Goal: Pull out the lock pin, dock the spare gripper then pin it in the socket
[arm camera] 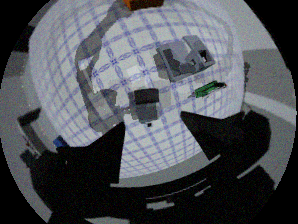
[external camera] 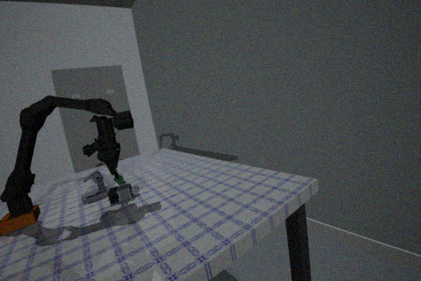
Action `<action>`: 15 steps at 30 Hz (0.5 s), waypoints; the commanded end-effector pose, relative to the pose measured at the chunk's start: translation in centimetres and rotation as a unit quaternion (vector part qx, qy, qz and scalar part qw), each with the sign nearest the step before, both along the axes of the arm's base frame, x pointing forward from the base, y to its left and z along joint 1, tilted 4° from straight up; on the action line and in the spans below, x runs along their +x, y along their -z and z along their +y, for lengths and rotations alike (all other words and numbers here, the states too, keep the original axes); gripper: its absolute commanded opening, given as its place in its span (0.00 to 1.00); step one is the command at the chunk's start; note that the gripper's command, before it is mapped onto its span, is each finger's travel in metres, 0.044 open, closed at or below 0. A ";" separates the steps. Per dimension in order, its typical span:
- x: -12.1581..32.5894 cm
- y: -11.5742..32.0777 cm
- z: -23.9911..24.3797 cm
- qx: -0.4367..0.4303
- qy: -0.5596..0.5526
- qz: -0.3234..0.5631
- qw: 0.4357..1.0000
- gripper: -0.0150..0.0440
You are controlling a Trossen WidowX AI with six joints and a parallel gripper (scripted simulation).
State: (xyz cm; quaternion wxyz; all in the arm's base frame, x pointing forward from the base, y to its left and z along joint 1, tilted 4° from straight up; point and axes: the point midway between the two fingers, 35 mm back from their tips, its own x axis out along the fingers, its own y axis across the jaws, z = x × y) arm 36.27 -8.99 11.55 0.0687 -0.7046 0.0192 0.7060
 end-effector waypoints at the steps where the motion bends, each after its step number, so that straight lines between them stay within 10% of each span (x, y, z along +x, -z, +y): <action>1: 0.0 0.2 0.0 -0.002 -0.093 -0.020 0.995 1.00; 15: 0.4 -0.6 -0.2 -0.112 -0.688 -0.132 0.705 1.00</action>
